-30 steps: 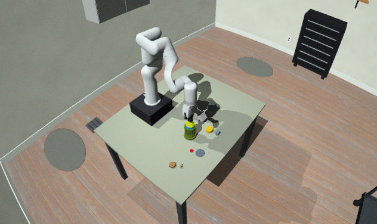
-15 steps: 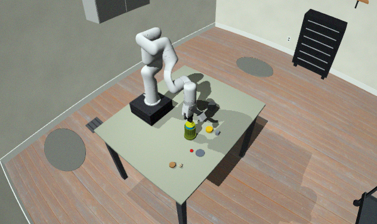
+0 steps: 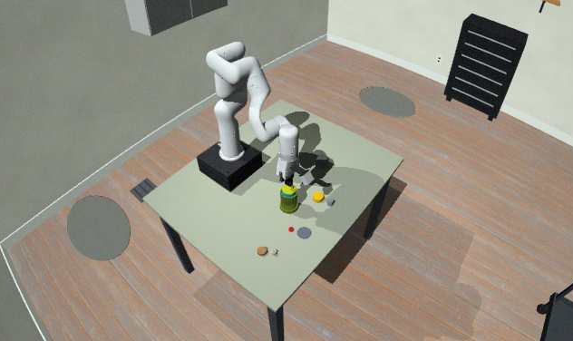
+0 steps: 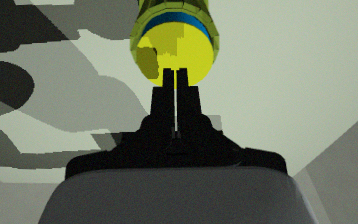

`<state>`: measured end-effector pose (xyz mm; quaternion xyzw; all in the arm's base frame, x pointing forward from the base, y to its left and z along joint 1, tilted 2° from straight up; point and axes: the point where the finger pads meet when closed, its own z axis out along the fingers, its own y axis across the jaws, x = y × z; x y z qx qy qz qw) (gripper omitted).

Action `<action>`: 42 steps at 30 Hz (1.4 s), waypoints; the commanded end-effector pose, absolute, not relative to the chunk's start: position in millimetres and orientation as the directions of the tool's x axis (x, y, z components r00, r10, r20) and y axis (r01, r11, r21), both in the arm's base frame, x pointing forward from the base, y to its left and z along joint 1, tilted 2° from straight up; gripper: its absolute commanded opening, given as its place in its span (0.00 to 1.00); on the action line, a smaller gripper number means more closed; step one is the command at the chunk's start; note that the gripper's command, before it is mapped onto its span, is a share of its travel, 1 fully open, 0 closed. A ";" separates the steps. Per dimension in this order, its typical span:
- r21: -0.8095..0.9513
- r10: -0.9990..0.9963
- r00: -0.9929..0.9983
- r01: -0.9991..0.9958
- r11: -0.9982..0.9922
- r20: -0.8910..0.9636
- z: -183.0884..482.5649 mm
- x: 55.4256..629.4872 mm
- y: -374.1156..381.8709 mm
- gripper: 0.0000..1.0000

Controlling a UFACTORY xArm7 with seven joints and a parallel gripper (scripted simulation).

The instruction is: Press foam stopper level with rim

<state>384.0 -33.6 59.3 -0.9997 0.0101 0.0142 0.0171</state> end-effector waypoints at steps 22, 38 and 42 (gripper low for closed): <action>-0.034 -0.020 0.999 -0.021 -0.999 -0.025 61.8 387.4 -33.8 0.00; -0.034 -0.020 0.999 -0.021 -0.999 -0.025 34.9 386.7 -32.9 0.00; -0.034 -0.020 0.999 -0.021 -0.999 -0.025 33.8 386.7 -32.8 0.00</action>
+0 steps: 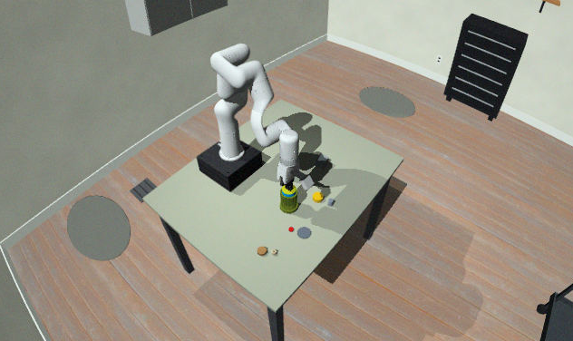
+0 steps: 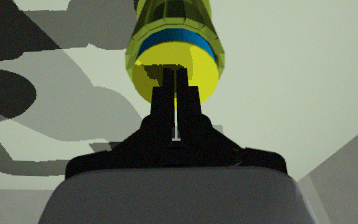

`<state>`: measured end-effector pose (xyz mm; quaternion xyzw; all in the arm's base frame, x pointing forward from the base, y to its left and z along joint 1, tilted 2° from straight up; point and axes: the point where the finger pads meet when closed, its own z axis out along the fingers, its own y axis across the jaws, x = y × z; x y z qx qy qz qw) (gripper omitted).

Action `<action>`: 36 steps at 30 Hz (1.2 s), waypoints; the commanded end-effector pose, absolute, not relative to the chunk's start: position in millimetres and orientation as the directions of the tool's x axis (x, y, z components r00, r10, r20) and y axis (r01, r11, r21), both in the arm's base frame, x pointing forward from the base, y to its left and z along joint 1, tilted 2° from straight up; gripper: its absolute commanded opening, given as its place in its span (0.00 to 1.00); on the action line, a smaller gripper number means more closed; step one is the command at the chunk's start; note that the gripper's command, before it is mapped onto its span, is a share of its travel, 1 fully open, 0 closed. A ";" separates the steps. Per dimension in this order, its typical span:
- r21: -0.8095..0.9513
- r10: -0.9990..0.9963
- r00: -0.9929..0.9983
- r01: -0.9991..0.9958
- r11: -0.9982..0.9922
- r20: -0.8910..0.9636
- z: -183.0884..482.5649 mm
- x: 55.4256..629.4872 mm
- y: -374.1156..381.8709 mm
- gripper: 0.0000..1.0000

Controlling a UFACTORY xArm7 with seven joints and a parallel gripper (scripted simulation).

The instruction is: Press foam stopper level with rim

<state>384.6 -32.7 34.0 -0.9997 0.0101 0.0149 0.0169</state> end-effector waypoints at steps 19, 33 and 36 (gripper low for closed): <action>-0.034 -0.020 0.999 -0.021 -0.999 -0.025 30.9 386.6 -32.7 0.00; -0.034 -0.020 0.999 -0.021 -0.999 -0.025 24.7 386.5 -32.5 0.00; -0.034 -0.020 0.999 -0.021 -0.999 -0.025 22.8 386.5 -32.5 0.00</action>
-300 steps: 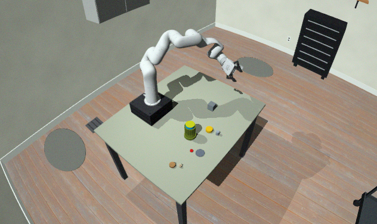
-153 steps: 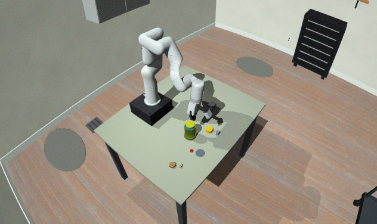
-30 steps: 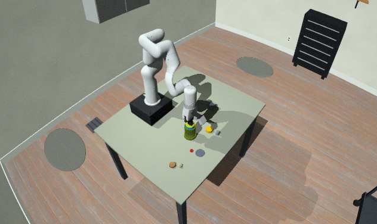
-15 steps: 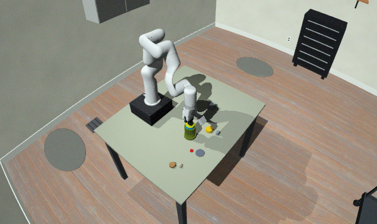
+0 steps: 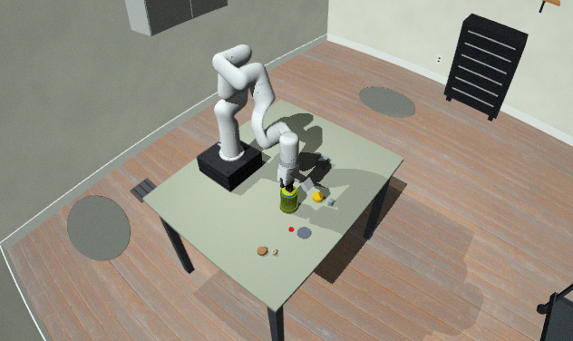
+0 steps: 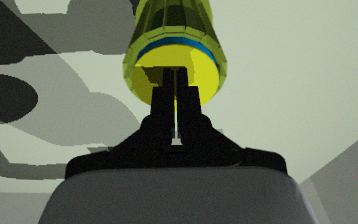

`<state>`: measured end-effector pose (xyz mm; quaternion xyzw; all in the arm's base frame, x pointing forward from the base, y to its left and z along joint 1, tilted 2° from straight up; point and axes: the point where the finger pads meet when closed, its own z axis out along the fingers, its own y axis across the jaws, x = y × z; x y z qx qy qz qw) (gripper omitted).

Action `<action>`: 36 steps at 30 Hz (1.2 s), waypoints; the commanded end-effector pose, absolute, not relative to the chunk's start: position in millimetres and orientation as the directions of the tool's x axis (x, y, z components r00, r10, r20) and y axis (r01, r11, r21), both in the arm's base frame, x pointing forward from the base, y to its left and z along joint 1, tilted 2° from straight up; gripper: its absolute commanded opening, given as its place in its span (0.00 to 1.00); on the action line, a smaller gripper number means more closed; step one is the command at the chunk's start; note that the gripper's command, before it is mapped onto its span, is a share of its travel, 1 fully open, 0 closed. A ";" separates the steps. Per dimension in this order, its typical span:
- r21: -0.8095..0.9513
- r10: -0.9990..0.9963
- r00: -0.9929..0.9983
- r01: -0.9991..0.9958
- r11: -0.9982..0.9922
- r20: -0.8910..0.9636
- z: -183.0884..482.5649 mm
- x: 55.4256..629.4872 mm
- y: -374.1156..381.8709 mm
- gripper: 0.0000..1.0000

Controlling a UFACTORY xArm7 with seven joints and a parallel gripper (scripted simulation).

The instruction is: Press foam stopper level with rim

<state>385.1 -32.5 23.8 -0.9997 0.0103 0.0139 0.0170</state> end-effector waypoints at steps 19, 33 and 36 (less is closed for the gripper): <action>-0.034 -0.020 0.999 -0.021 -0.999 -0.025 14.0 386.2 -32.2 0.00; -0.034 -0.020 0.999 -0.021 -0.999 -0.025 11.7 386.2 -32.1 0.00; -0.034 -0.020 0.999 -0.021 -0.999 -0.025 11.7 386.2 -32.1 0.00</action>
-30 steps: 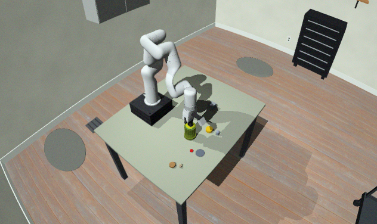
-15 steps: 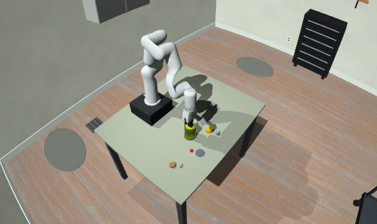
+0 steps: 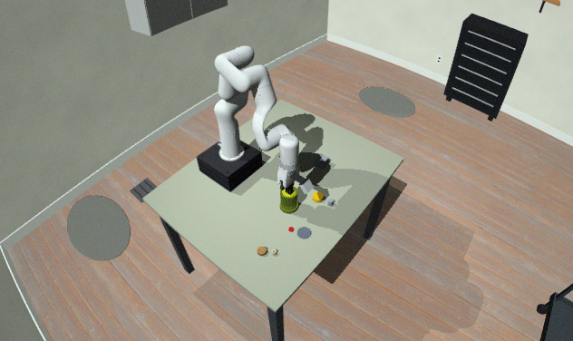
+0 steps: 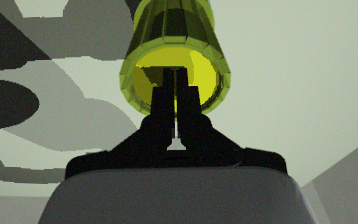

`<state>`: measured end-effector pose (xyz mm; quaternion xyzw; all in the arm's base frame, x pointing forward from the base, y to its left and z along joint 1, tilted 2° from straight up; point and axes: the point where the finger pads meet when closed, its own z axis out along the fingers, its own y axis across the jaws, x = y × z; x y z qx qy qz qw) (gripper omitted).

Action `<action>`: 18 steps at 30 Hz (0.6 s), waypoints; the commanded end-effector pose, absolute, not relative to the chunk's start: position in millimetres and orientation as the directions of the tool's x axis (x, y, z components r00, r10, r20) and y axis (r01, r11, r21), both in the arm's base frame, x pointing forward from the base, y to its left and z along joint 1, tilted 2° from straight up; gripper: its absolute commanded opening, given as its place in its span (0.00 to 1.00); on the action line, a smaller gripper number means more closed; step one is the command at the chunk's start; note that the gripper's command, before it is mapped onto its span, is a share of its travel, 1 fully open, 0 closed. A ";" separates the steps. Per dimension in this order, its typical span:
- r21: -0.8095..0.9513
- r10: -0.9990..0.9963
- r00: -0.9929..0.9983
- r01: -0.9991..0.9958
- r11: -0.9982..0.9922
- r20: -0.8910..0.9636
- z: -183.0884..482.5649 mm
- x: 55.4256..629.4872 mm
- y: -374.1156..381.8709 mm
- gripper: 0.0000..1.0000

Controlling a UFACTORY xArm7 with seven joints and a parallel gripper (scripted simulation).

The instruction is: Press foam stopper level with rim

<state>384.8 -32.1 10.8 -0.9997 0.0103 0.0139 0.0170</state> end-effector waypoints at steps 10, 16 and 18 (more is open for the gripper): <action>-0.034 -0.020 0.999 -0.021 -0.999 -0.025 11.7 386.2 -32.1 0.00; -0.034 -0.020 0.999 -0.021 -0.999 -0.025 12.0 386.2 -32.1 0.00; -0.034 -0.020 0.999 -0.021 -0.999 -0.025 13.2 386.2 -32.1 0.00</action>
